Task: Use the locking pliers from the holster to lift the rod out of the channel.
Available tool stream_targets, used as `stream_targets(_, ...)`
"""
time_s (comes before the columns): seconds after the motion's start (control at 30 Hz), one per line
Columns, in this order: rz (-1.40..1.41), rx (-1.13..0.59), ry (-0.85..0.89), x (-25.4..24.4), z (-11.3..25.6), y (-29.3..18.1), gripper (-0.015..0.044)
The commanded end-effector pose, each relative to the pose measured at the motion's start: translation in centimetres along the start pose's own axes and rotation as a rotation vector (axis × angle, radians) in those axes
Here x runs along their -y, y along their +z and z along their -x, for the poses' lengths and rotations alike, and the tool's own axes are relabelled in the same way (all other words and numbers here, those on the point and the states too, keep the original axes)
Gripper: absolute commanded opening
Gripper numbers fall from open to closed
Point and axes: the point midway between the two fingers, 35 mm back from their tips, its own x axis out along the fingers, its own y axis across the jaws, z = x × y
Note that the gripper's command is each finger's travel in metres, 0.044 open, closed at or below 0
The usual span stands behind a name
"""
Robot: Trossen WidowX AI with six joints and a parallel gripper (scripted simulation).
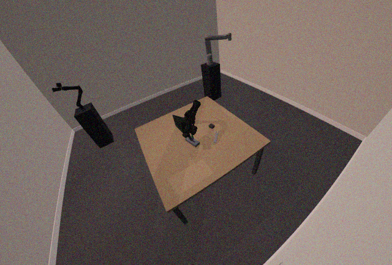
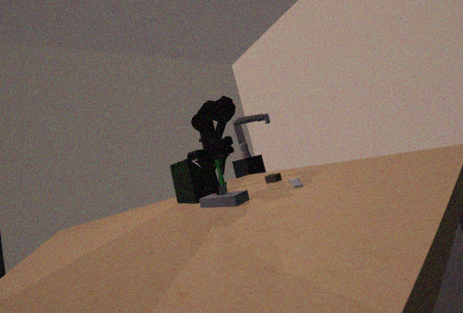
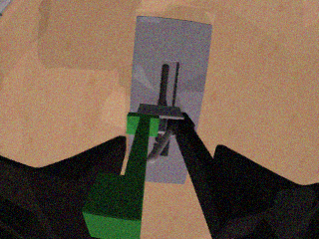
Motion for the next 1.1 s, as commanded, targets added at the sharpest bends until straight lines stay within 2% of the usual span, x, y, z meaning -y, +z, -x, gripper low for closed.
stream_targets(0.0,0.000,0.006,0.001,-0.20,0.13,0.11,0.0268)
stream_targets(1.07,0.000,0.006,0.001,-0.55,0.13,0.12,0.0226)
